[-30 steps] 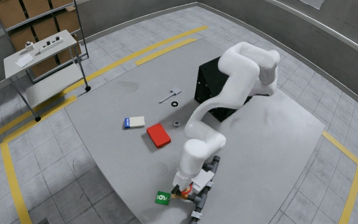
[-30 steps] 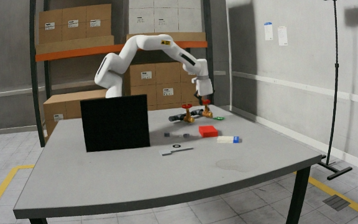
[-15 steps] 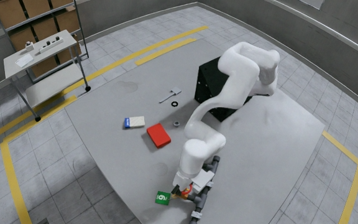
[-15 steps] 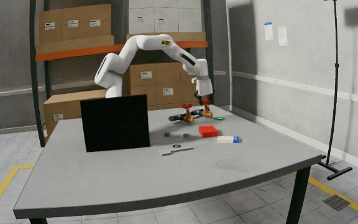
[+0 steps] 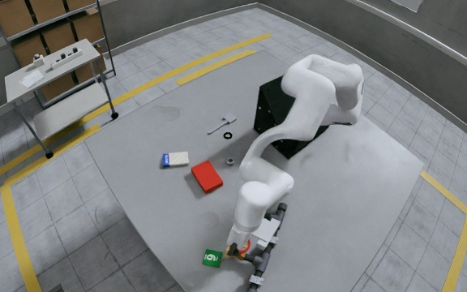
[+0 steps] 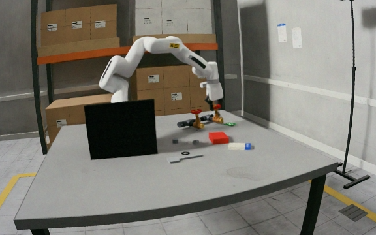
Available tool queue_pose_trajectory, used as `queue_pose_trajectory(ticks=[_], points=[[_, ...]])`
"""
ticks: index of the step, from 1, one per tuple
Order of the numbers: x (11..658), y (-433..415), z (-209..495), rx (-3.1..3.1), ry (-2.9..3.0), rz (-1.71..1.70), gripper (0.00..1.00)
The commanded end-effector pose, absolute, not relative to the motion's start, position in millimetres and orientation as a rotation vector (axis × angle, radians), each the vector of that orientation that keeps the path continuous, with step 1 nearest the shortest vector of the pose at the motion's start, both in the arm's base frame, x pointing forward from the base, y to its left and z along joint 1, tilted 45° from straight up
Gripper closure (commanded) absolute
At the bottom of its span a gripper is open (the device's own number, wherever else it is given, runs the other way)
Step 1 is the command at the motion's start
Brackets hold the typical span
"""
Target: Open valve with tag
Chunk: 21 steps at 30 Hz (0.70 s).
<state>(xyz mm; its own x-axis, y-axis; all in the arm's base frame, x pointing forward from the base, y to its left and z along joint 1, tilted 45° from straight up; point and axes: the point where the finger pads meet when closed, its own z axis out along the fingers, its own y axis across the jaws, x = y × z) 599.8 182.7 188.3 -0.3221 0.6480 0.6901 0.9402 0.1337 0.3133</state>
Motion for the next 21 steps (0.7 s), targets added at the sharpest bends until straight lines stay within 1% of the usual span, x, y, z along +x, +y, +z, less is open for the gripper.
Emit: queue_pose_trajectory(ticks=[1, 7, 13, 15, 21], points=[[600.9, 181.6, 189.5, -1.440, -2.125, -1.065, 1.00], [600.9, 181.6, 189.5, -1.174, -2.369, -1.158, 1.00], [600.9, 181.6, 189.5, -0.779, -2.643, -1.255, 1.00], [600.9, 181.6, 189.5, -0.779, -2.643, -1.255, 1.00], [600.9, 181.6, 189.4, -0.258, -2.890, -1.332, 1.00]])
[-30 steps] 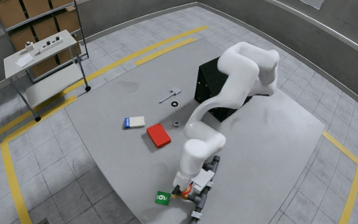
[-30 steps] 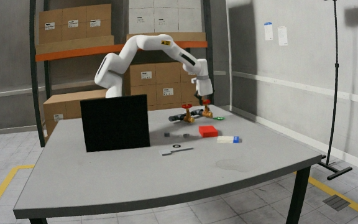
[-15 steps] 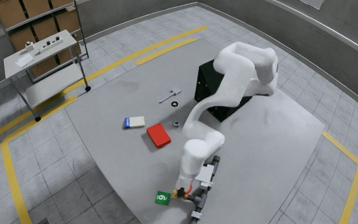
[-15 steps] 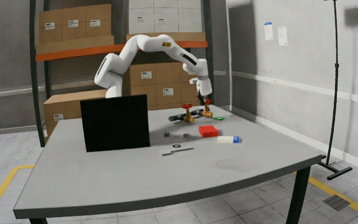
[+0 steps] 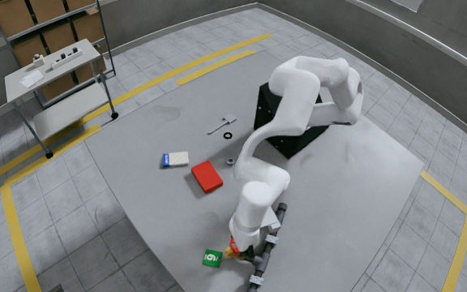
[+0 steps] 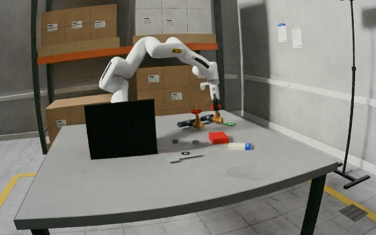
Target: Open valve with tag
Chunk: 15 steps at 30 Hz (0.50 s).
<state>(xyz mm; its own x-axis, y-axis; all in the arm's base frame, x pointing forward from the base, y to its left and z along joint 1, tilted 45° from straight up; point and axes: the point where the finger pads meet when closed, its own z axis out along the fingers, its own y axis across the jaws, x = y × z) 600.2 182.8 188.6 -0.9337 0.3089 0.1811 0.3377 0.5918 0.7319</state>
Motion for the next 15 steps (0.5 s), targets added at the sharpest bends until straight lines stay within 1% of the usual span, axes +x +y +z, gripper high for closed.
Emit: queue_pose_trajectory(ticks=[1, 9, 11, 12, 15], points=[[600.9, 181.6, 189.4, -0.174, -2.921, -1.339, 1.00], [600.9, 181.6, 189.4, 0.575, -3.086, -1.358, 1.00], [600.9, 181.6, 189.4, 0.575, -3.086, -1.358, 1.00], [600.9, 181.6, 189.4, 0.784, -3.095, -1.353, 1.00], [600.9, 181.6, 189.4, 1.064, -3.094, -1.331, 1.00]])
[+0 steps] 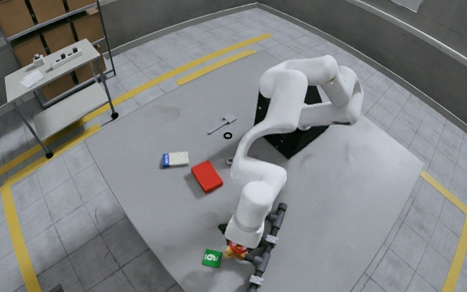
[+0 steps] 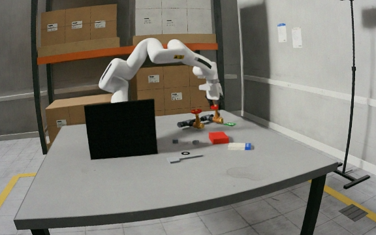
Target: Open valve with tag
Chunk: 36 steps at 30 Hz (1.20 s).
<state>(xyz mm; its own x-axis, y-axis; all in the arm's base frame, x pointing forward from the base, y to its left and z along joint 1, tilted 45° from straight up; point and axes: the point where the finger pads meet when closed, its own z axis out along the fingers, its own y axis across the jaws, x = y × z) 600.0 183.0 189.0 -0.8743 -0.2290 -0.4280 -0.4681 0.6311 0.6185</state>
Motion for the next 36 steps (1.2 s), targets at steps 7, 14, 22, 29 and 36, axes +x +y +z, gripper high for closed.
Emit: queue_pose_trajectory(ticks=[7, 14, 22, 29, 36], points=[[600.9, 181.6, 189.4, -1.237, 2.125, 0.881, 1.00], [600.9, 181.6, 189.4, -1.418, 1.962, 0.794, 1.00], [600.9, 181.6, 189.4, -1.569, 1.802, 0.711, 1.00], [600.9, 181.6, 189.4, -1.603, 1.763, 0.691, 1.00], [600.9, 181.6, 189.4, -1.606, 1.760, 0.690, 0.00]])
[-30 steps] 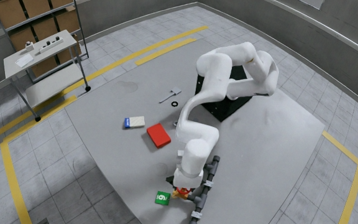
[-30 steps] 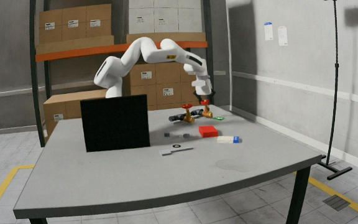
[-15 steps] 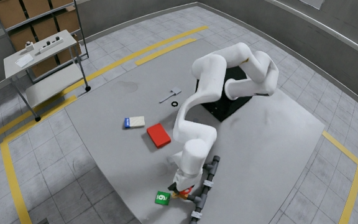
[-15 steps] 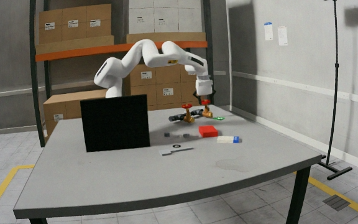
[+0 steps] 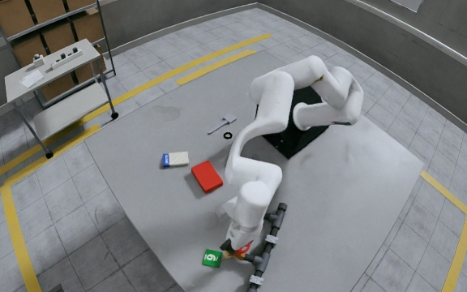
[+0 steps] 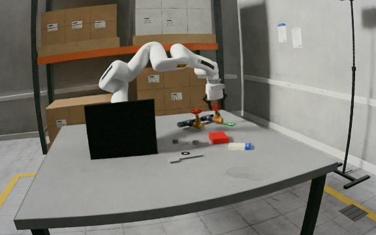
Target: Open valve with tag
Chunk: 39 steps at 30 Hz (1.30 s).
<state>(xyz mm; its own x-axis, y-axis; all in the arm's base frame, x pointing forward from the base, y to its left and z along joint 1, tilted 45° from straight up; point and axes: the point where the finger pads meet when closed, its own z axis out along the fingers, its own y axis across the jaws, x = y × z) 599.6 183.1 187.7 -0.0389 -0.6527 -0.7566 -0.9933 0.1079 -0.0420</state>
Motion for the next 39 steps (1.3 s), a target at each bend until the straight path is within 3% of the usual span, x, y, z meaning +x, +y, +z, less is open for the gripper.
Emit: queue_pose_trajectory(ticks=[1, 39], points=[[600.9, 181.6, 189.4, -1.606, 1.760, 0.690, 0.00], [600.9, 181.6, 189.4, -1.357, 2.020, 0.825, 0.00]])
